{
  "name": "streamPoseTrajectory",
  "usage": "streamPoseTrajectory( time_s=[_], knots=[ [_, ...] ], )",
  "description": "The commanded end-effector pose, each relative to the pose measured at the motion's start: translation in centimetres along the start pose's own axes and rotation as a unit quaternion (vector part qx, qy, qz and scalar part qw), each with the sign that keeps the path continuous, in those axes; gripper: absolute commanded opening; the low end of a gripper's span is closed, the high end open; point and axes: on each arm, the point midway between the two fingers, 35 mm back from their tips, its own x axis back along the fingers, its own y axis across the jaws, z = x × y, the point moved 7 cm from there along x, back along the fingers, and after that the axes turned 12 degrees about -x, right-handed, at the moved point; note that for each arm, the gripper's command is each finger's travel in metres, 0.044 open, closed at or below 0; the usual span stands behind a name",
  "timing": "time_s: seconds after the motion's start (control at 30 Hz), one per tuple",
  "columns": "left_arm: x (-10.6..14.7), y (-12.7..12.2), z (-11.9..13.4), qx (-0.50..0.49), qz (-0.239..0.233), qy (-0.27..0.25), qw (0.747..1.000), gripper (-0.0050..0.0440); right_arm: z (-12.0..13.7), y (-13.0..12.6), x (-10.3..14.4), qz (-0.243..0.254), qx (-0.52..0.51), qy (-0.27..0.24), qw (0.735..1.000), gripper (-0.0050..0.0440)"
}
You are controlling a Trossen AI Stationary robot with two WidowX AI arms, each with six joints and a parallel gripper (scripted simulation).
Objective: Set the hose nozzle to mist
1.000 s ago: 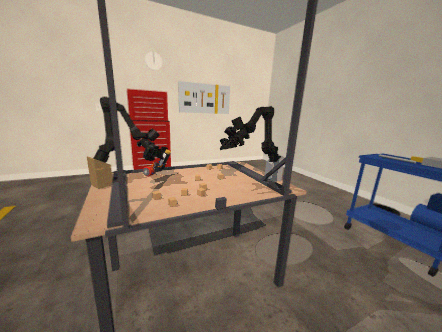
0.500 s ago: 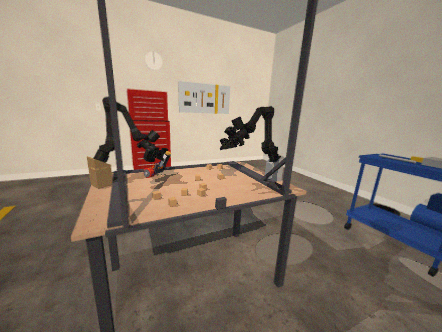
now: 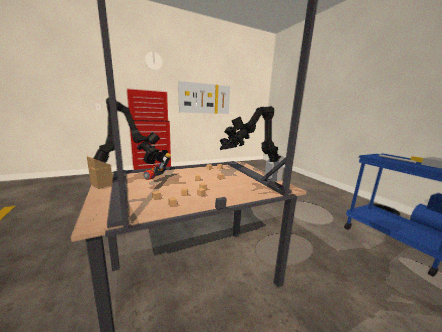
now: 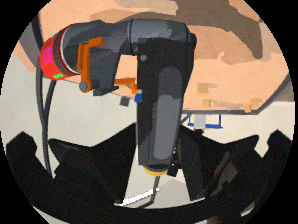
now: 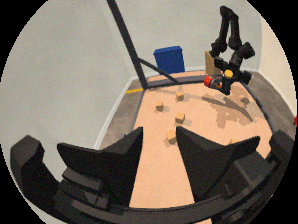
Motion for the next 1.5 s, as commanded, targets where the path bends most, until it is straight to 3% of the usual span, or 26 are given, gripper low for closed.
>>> streamPoseTrajectory(
  time_s=[0.0,1.47],
  knots=[
    [-0.1,-0.2,0.1,-0.008,0.003,0.01,1.0,0.0165,-0.6,0.2,0.2,-0.005,0.0,-0.01,1.0,0.0172],
    [-2.1,0.0,-3.4,-0.008,0.002,0.006,1.0,0.0165,-0.6,0.2,0.2,-0.005,0.0,-0.011,1.0,0.0172]
  ],
)
